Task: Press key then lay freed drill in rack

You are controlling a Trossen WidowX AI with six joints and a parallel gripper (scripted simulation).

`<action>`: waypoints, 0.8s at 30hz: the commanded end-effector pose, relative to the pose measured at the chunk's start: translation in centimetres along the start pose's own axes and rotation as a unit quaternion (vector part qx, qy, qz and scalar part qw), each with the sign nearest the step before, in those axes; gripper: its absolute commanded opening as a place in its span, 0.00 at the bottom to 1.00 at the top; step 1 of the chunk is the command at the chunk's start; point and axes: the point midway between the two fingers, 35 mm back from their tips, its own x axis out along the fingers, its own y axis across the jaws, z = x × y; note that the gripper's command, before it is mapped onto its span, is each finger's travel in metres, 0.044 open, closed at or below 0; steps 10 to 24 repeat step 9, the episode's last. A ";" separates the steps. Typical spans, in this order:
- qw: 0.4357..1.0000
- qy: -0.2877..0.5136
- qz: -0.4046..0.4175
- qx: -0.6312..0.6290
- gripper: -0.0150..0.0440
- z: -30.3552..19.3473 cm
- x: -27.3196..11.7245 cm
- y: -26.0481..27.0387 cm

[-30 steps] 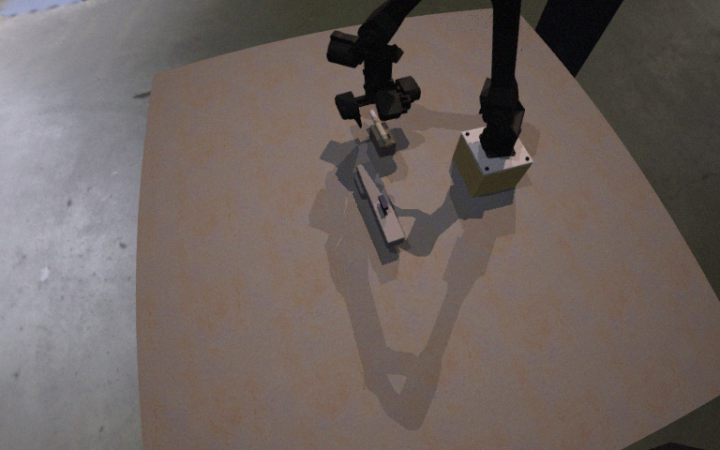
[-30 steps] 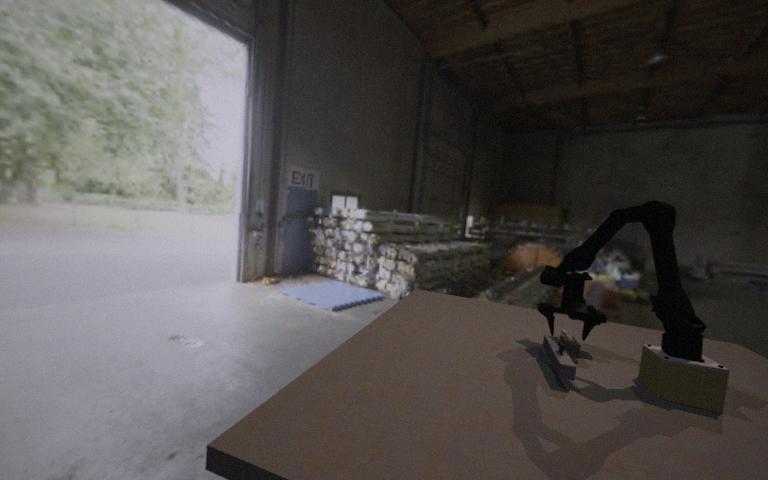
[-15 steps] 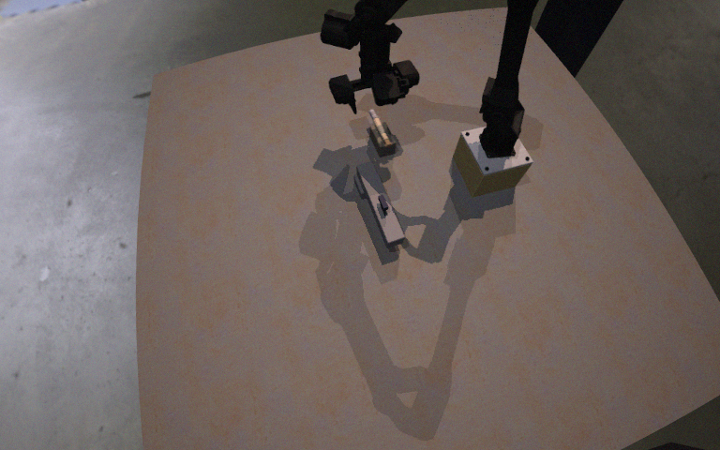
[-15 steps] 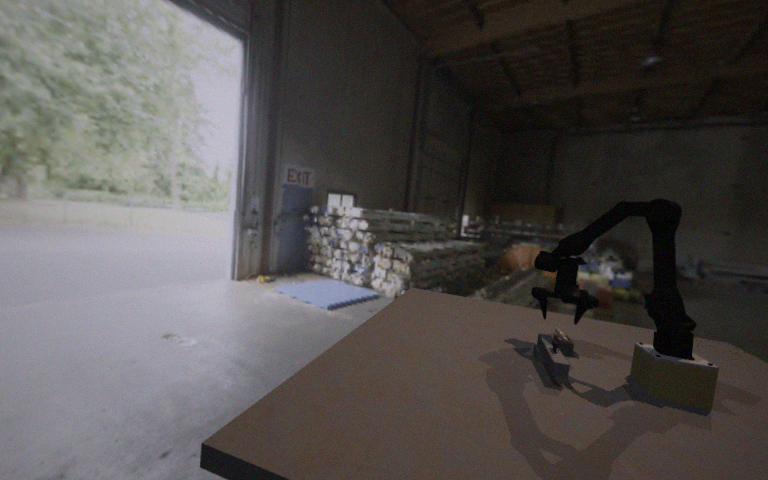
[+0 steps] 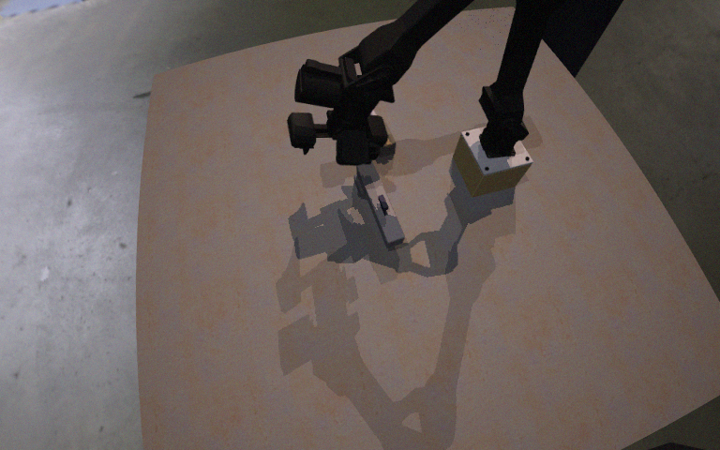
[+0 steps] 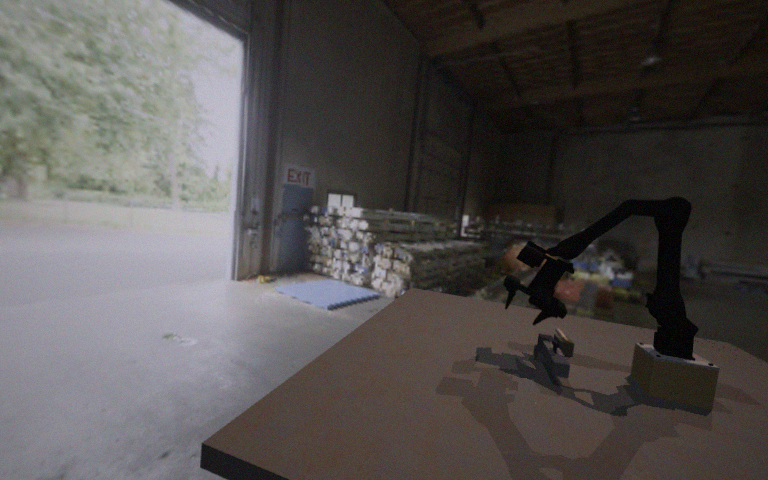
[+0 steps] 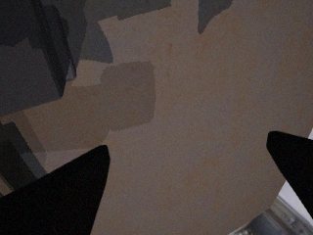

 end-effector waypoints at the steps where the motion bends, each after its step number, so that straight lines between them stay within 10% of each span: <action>1: 0.998 -0.010 -0.043 0.036 1.00 4.0 -0.3 -0.9; 9: 0.975 -0.074 -0.160 0.135 1.00 14.2 -2.3 -0.6; 24: 0.975 -0.074 -0.160 0.135 1.00 14.2 -2.3 -0.6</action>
